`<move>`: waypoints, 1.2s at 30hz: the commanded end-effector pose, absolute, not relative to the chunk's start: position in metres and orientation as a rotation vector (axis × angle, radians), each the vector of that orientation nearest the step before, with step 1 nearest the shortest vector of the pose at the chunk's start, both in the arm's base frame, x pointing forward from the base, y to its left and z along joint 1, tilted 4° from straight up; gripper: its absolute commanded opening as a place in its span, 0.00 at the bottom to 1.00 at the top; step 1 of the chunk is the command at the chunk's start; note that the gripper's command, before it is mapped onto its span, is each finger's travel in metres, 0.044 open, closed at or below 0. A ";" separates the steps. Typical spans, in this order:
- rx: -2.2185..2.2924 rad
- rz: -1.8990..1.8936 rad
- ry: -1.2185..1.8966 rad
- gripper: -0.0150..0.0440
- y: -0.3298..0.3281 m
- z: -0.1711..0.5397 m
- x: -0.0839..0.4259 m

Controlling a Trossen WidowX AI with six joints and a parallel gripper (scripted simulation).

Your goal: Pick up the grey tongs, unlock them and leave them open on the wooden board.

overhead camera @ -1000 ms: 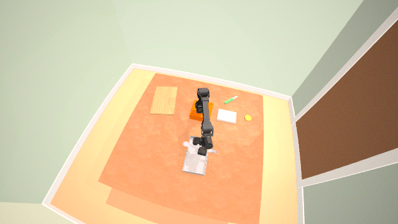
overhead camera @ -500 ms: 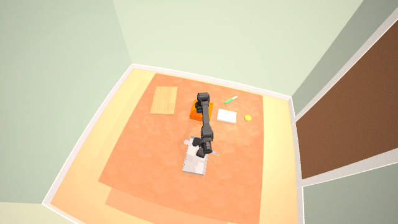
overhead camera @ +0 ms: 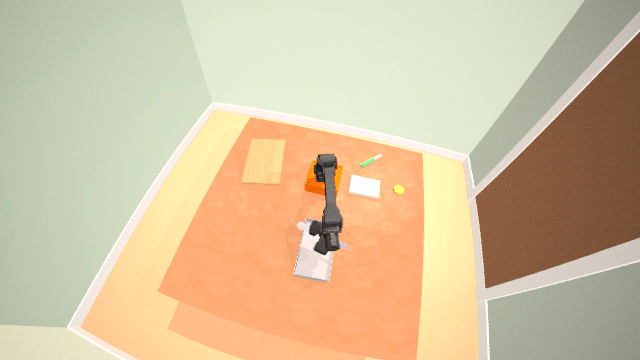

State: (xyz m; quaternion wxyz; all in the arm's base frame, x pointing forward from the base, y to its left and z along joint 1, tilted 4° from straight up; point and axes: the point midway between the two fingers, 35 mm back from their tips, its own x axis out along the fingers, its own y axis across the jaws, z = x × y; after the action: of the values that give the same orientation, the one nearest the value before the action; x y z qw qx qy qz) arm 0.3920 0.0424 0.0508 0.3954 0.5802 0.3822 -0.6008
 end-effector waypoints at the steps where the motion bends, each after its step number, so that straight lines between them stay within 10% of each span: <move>1: 1.470 -1.522 0.969 0.00 0.042 0.051 0.392; 36: 1.108 -1.186 1.214 0.00 -0.176 0.068 0.359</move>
State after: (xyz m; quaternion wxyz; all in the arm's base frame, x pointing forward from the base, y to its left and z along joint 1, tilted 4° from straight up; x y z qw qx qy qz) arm 0.3656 -0.1584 0.0647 0.5168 0.4767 0.4996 -0.5060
